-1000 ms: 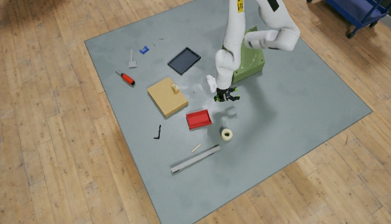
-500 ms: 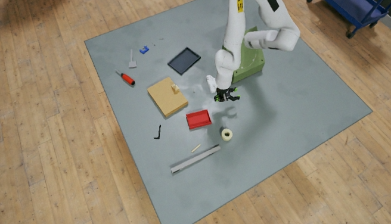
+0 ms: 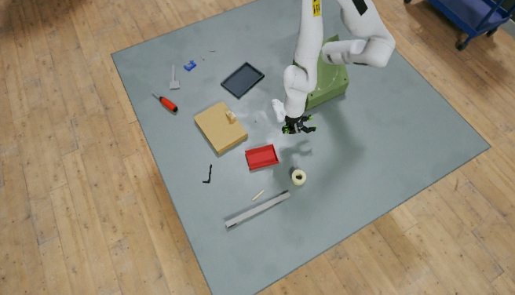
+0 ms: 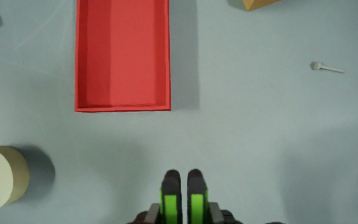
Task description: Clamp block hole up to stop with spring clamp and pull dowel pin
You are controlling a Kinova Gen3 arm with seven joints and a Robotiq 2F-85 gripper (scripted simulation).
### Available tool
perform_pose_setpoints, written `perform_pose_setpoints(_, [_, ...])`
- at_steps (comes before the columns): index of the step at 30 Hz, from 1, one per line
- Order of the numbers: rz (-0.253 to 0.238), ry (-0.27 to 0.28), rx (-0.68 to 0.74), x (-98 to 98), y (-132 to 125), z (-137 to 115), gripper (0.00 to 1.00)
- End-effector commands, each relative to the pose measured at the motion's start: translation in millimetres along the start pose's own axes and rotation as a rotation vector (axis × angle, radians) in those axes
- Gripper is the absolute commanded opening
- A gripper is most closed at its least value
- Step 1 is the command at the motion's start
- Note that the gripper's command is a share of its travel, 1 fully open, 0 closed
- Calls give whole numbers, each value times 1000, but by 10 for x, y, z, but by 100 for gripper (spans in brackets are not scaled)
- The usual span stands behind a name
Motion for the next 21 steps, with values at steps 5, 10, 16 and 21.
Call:
perform_pose_setpoints(5, [0, 1, 0, -3, 1, -3, 32])
perform_pose_setpoints(10, [0, 1, -2, -3, 1, -4, 32])
perform_pose_setpoints(16, [0, 1, -8, -2, 1, -8, 32])
perform_pose_setpoints(21, [0, 0, -13, -2, 1, -12, 32])
Point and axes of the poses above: the point where the finger pads meet when closed, its own x axis out along the fingers, its own y axis across the jaws, z = x × y, the point moved 8 cm from there along -x, back along the fingers, and after that the axes turned 13 degrees about -x, right-handed, at the moved point
